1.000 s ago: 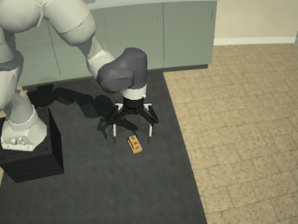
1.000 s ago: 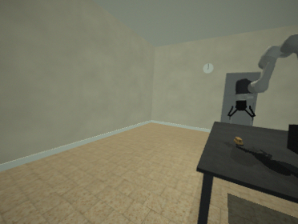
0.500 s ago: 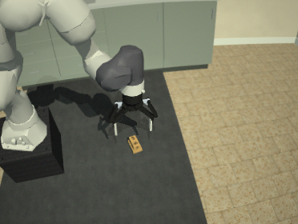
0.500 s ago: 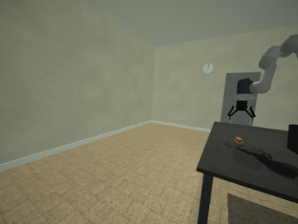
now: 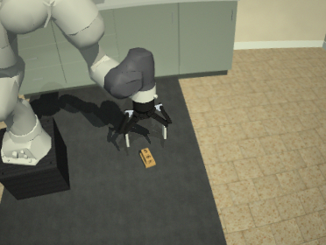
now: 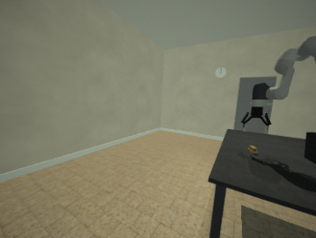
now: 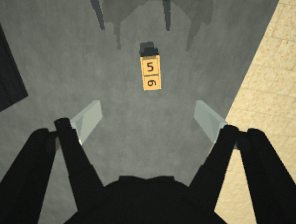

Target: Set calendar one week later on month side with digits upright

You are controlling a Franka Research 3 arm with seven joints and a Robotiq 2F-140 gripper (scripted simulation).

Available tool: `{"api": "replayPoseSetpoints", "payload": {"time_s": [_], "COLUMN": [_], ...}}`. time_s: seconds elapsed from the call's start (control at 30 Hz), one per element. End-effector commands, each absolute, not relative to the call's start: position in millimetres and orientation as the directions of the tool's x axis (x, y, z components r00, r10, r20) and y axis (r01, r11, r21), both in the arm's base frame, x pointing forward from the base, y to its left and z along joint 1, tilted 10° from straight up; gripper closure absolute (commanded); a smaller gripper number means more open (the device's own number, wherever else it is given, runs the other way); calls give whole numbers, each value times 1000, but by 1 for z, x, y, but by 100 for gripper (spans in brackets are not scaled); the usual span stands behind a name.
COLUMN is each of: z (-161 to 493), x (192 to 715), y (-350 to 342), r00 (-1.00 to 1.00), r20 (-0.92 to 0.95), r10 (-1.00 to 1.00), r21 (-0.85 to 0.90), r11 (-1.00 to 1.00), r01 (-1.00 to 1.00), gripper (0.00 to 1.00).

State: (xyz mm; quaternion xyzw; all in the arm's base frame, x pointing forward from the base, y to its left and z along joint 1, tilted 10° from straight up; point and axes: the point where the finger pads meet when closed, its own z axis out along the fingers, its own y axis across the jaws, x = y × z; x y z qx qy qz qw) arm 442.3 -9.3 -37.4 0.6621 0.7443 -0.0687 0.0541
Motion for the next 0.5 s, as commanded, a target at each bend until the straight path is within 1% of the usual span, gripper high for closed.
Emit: {"api": "replayPoseSetpoints", "payload": {"time_s": [0.0, 0.17, 0.2, 0.47], "z": [-38, -38, -39, -39], "x": [444, 444, 445, 445], "y": [-6, -6, 2, 2], "r00": [-142, -142, -191, -191], "r20": [-169, -169, -170, -170], "r10": [975, 975, 967, 967], "r21": [-25, -25, -20, -20], "r11": [140, 140, 191, 191], "r01": [990, 990, 981, 981], "gripper": [0, 0, 0, 0]}}
